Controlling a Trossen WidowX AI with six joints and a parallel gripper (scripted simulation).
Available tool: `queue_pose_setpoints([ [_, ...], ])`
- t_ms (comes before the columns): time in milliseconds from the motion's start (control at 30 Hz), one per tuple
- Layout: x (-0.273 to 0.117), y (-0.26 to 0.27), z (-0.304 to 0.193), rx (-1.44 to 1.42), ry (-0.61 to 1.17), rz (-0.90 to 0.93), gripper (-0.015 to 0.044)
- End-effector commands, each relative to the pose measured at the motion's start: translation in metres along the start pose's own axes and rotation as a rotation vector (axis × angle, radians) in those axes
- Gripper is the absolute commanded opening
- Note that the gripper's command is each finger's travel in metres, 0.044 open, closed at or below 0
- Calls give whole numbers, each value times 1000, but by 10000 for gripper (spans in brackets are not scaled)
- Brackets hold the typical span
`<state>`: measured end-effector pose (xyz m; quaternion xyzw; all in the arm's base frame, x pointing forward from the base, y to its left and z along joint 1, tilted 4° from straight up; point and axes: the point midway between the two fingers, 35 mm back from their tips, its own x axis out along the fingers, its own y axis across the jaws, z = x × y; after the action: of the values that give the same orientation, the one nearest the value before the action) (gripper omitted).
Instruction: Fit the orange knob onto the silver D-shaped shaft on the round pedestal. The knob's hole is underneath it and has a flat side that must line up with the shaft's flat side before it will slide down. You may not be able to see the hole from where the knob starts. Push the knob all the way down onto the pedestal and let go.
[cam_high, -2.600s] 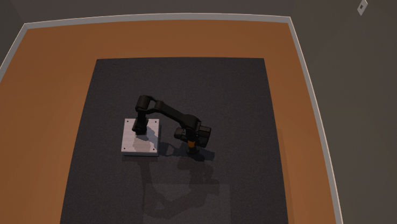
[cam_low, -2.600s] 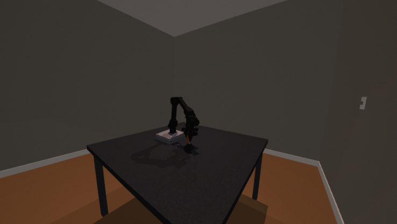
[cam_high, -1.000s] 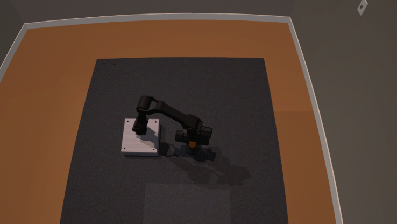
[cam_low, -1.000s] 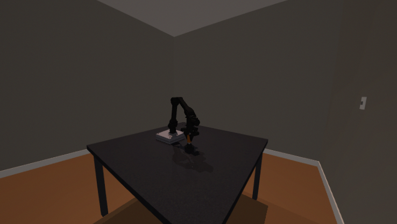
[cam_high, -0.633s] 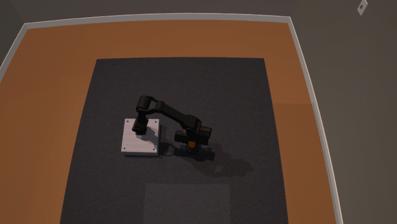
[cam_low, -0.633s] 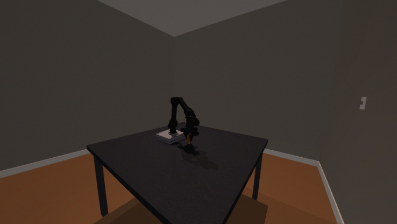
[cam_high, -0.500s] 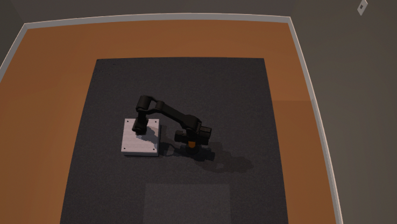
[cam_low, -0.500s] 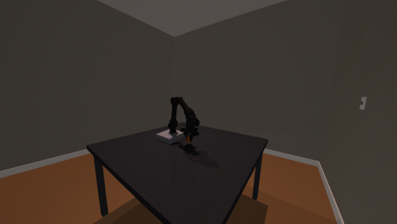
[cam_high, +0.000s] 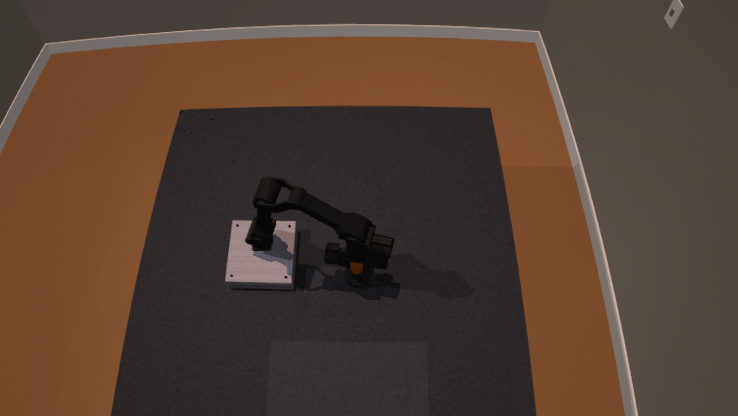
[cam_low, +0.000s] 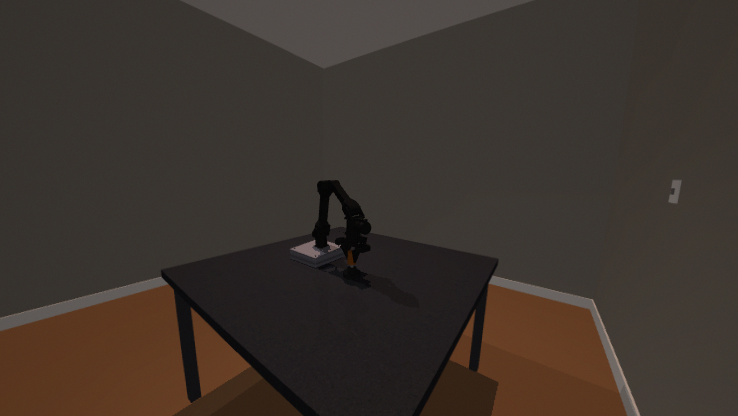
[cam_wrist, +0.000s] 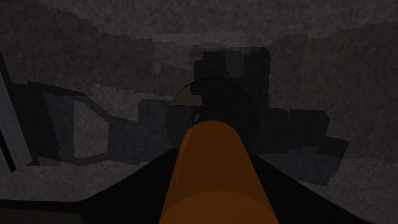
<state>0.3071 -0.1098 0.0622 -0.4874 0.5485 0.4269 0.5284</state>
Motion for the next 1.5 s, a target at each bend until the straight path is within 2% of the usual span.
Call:
queue_pose_setpoints([
  [0, -4, -4, 0, -96, -3, -10, 0],
  [100, -4, -6, 0, -181, -2, -10, 0],
  [867, -3, -7, -1, -181, -2, -10, 0],
  [1100, -5, -4, 0, -380, -2, -10, 0],
  [1467, 1, -1, 1, -390, -2, -10, 0],
])
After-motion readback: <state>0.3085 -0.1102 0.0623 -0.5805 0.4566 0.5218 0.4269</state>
